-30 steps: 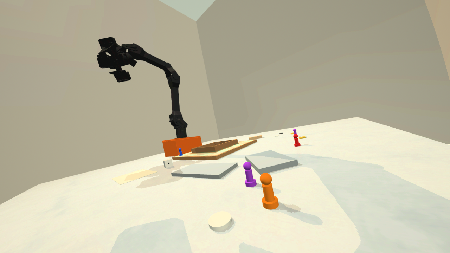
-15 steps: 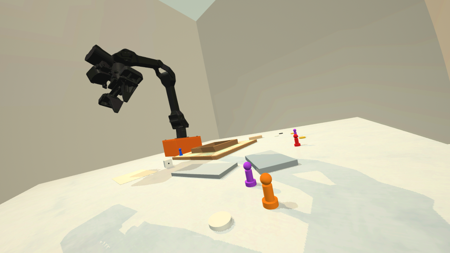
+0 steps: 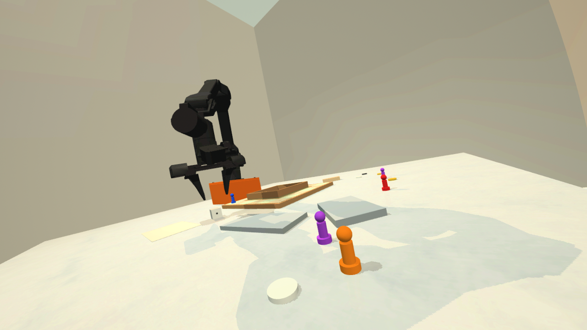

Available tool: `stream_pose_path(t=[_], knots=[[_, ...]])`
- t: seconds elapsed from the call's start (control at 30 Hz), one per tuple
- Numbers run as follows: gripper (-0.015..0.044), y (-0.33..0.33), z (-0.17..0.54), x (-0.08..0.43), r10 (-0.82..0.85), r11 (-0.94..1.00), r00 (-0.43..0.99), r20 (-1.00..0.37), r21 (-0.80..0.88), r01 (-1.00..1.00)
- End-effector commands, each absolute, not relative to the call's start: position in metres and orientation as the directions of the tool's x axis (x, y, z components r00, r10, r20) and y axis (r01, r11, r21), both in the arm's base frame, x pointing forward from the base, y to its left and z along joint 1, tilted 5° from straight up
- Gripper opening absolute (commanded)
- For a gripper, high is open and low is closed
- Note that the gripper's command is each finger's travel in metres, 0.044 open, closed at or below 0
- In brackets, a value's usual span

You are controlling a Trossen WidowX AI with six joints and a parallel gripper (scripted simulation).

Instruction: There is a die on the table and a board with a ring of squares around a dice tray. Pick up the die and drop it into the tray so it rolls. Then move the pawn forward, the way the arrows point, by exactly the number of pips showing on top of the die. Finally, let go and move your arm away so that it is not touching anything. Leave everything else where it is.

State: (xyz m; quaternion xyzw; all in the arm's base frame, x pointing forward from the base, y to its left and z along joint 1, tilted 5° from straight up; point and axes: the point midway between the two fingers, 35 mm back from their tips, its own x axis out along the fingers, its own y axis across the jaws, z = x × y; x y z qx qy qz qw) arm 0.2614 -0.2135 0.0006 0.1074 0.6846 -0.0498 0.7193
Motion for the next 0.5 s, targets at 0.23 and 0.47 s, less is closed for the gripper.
stream_pose_path(t=[0.23,0.47], knots=[[0.0275,-0.221,-0.014,0.263,0.055,0.976,0.060,-0.997,0.066,0.207],[0.0275,-0.220,-0.022,0.263,0.055,0.976,0.060,-0.997,0.066,0.207]])
